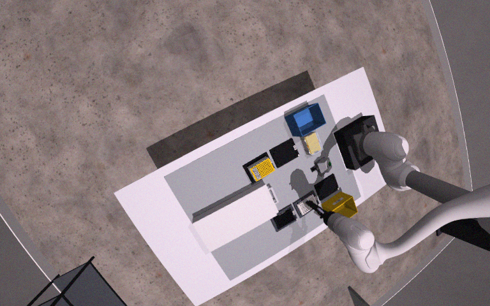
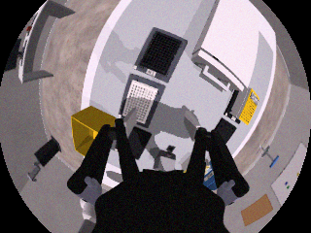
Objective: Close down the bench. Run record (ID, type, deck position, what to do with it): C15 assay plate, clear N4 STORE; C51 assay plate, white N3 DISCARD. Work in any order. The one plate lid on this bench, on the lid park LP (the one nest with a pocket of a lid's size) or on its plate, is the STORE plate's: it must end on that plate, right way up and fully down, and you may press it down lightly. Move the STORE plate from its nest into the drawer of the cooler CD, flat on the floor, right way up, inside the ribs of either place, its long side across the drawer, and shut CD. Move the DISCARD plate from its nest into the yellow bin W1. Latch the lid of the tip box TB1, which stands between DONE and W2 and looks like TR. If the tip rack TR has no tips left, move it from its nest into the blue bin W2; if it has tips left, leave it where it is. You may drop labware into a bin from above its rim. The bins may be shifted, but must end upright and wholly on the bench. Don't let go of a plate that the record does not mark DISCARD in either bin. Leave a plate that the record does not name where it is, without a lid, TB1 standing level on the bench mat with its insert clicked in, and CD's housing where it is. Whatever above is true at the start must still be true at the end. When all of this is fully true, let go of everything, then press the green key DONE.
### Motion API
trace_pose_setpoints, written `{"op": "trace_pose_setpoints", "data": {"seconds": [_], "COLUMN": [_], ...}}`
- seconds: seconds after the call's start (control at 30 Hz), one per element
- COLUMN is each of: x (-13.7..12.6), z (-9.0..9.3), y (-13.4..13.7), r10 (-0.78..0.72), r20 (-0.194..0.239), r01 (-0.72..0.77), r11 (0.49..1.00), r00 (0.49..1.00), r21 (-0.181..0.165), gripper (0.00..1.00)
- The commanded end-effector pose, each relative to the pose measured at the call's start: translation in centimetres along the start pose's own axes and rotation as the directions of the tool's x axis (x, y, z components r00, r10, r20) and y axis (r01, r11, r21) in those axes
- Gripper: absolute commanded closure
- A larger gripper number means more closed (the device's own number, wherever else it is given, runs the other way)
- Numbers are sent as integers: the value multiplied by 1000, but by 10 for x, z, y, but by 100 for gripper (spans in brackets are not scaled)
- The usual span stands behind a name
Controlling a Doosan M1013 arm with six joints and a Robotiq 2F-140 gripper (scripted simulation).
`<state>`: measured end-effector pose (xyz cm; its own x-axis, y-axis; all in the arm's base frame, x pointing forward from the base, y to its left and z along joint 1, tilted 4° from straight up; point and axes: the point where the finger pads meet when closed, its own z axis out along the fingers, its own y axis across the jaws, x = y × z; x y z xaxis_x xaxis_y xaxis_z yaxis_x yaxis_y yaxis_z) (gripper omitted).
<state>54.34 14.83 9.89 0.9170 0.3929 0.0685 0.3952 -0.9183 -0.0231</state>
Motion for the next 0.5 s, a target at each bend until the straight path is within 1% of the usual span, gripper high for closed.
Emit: {"op": "trace_pose_setpoints", "data": {"seconds": [0.0, 0.1, 0.17, 0.23, 0.47], "x": [-2, -3, -3, -4, -7], "z": [-1, -2, -2, -3, -4], "y": [-20, -32, -32, -40, -68], "r10": [176, 273, 273, 324, 324], "r20": [3, 1, 1, 0, 0], "r01": [-176, -273, -273, -324, -324], "r11": [984, 962, 962, 946, 946], "r00": [984, 962, 962, 946, 946], "r21": [-19, -19, -19, -19, -19], "gripper": [34, 34, 34, 34, 34]}}
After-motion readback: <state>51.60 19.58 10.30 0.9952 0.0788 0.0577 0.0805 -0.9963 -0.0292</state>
